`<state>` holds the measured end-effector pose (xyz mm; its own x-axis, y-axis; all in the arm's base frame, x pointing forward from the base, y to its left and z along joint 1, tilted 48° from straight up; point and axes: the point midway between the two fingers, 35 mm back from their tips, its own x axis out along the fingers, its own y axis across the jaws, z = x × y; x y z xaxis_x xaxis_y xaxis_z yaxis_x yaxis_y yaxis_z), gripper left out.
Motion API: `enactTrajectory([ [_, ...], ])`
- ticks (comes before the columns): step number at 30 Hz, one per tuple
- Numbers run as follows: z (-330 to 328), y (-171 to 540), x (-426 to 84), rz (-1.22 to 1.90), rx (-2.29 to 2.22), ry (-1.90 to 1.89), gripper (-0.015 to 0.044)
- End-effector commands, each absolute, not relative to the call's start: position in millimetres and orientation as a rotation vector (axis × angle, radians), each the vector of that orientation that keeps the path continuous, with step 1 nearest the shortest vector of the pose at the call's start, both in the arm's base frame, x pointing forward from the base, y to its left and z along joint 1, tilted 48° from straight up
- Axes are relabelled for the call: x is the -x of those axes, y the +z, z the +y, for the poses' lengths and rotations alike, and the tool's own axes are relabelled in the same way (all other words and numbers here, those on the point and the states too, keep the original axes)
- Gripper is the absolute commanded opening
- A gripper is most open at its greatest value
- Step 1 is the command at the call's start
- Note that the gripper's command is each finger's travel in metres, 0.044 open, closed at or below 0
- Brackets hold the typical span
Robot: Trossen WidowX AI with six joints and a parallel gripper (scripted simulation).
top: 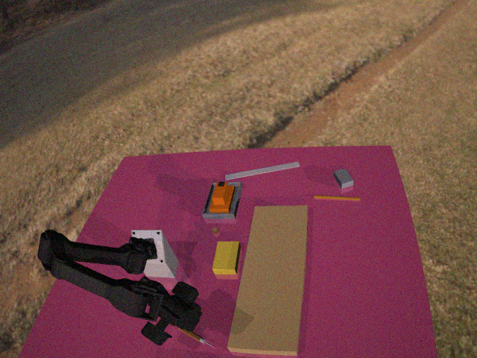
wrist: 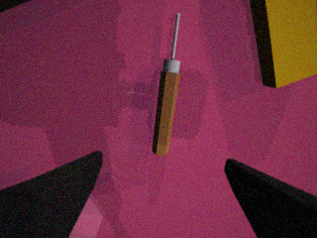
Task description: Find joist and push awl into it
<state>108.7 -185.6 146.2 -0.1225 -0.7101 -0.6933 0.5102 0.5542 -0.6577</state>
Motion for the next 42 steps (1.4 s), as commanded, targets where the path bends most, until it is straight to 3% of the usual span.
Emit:
enactTrajectory([
  [1, -185.9, 146.2, -99.7, 1.327, 0.178, -1.086, 0.0440],
  [42, -219.0, 111.7, -97.9, 1.326, 0.180, -1.088, 0.0440],
])
